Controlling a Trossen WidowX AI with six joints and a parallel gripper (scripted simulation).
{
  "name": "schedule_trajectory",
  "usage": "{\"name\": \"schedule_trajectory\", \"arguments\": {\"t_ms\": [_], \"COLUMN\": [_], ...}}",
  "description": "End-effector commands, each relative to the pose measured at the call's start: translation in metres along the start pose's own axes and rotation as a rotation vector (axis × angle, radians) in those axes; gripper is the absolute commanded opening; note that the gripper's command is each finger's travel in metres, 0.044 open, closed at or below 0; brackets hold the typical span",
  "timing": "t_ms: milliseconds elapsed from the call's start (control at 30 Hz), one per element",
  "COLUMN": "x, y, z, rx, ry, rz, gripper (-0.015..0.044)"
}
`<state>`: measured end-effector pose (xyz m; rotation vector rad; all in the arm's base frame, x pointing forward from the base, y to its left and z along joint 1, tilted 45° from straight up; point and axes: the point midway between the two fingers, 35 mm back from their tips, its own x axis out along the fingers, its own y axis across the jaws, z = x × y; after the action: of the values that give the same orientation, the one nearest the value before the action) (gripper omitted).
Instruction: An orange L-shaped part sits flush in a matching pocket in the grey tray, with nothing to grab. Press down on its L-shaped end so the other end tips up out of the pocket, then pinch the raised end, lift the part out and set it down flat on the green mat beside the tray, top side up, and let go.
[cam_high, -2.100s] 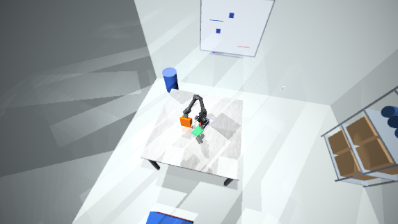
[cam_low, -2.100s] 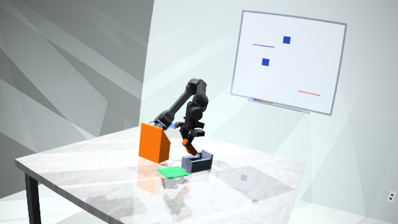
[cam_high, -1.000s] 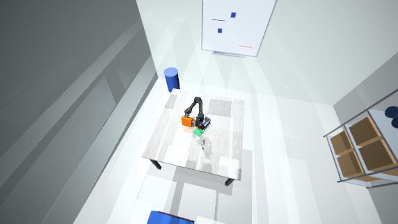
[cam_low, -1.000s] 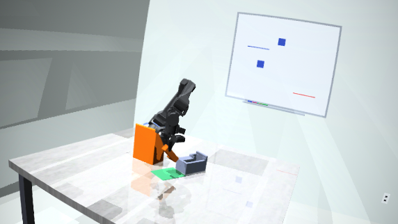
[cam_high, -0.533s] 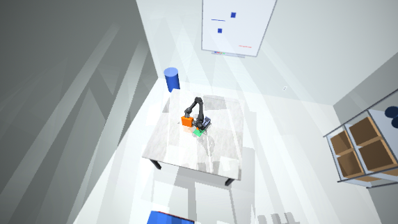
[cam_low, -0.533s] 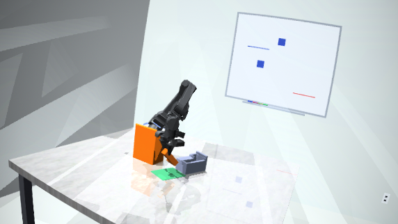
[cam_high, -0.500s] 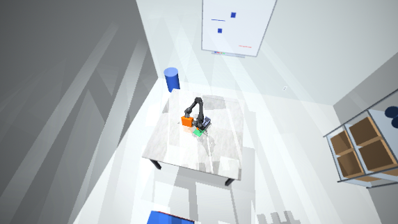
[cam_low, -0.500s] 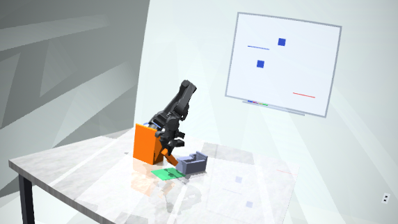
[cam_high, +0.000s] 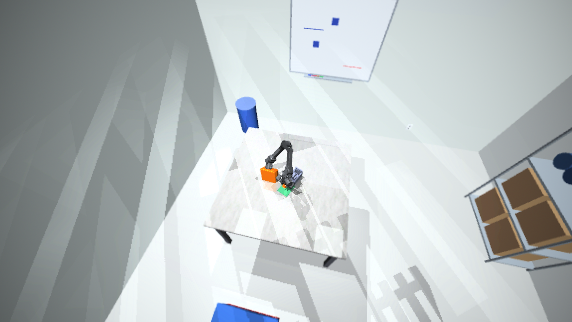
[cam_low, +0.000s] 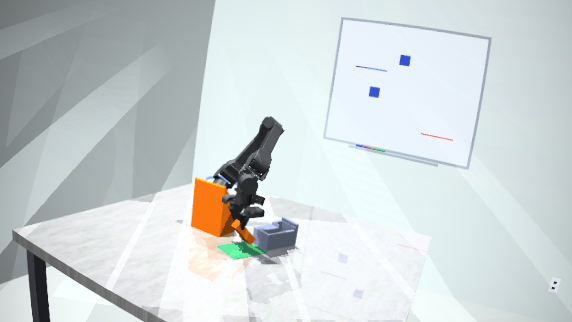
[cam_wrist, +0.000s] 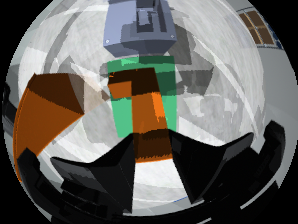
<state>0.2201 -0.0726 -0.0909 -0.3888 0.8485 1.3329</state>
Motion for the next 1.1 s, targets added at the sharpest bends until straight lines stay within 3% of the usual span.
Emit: {"name": "schedule_trajectory", "arguments": {"t_ms": [0, 733, 1067], "x": [0.008, 0.018, 0.015], "y": [0.001, 0.002, 0.001], "z": [0.001, 0.001, 0.001], "rx": [0.004, 0.001, 0.001], "ry": [-0.006, -0.003, -0.003], "rz": [0.004, 0.006, 0.006], "gripper": [0.0, 0.0, 0.0263]}}
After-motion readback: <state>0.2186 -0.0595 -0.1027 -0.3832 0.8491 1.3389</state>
